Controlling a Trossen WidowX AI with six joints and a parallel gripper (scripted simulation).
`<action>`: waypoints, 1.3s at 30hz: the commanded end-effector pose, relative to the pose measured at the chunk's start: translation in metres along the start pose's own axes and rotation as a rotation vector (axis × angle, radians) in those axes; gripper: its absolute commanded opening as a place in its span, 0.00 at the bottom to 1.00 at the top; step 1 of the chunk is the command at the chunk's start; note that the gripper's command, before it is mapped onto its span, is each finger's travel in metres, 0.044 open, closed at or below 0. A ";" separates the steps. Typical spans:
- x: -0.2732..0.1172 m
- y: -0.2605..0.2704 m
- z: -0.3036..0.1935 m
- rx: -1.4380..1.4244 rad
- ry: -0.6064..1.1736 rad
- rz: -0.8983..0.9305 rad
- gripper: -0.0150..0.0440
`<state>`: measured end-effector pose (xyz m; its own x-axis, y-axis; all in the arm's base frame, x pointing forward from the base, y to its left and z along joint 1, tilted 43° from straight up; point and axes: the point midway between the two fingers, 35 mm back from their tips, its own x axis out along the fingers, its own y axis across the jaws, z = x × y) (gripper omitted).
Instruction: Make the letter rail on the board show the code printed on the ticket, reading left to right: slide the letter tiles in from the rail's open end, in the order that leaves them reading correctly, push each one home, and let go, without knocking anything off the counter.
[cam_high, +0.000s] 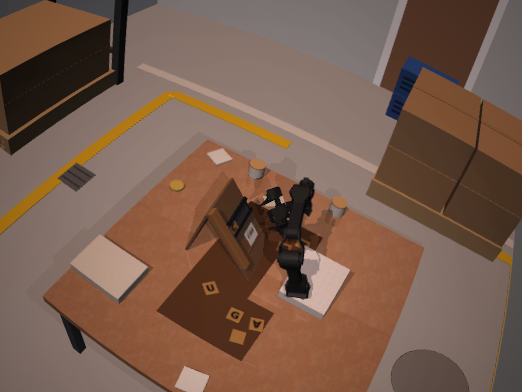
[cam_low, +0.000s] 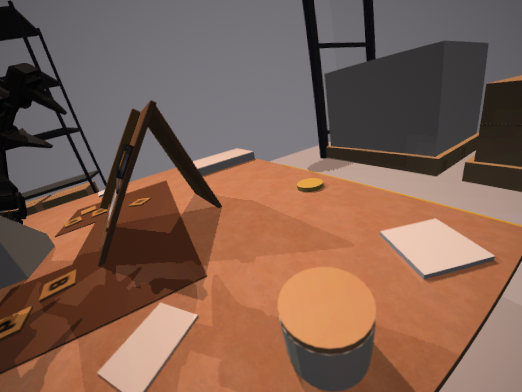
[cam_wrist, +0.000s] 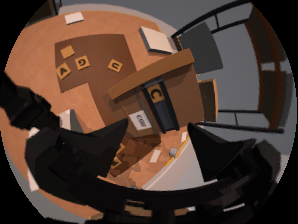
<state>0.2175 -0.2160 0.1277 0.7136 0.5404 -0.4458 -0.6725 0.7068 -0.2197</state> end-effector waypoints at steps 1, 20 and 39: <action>-0.036 0.017 0.006 -0.428 -0.002 -0.238 1.00; -0.036 0.017 0.006 -0.428 -0.002 -0.238 1.00; 0.086 0.079 0.094 0.788 0.145 0.242 0.83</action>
<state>0.2324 -0.1355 0.1527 0.6592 0.6075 -0.4432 -0.6426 0.7612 0.0877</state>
